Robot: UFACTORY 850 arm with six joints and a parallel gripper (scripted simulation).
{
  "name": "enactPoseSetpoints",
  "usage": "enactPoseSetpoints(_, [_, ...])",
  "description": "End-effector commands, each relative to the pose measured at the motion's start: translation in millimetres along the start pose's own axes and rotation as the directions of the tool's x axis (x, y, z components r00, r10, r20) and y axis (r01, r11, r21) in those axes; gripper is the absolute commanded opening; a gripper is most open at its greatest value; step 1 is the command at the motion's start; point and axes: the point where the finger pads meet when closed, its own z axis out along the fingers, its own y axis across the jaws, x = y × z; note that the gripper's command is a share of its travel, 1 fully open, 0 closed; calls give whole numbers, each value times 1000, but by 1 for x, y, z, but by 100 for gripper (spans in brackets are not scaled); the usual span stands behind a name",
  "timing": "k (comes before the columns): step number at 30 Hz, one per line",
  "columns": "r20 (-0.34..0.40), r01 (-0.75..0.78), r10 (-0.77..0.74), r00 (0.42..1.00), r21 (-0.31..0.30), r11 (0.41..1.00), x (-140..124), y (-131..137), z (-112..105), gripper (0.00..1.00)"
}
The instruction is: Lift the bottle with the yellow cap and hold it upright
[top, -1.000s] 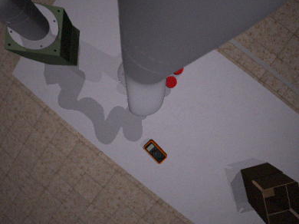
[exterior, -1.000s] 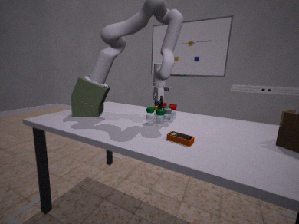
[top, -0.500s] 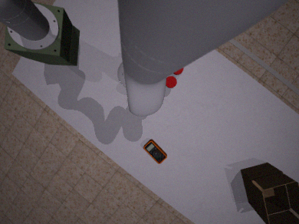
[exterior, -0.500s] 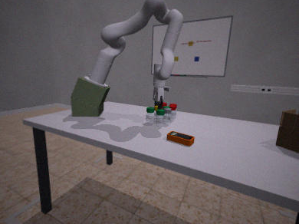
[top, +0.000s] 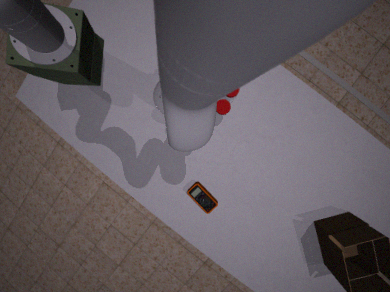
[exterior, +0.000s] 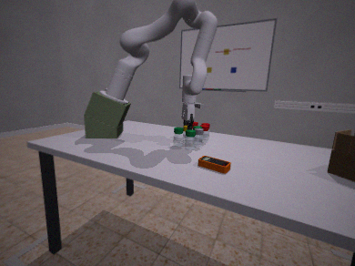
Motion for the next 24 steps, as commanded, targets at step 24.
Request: enactPoseSetpoints(24, [-1, 0, 0, 1000, -1, 1000, 1, 0, -14, 0])
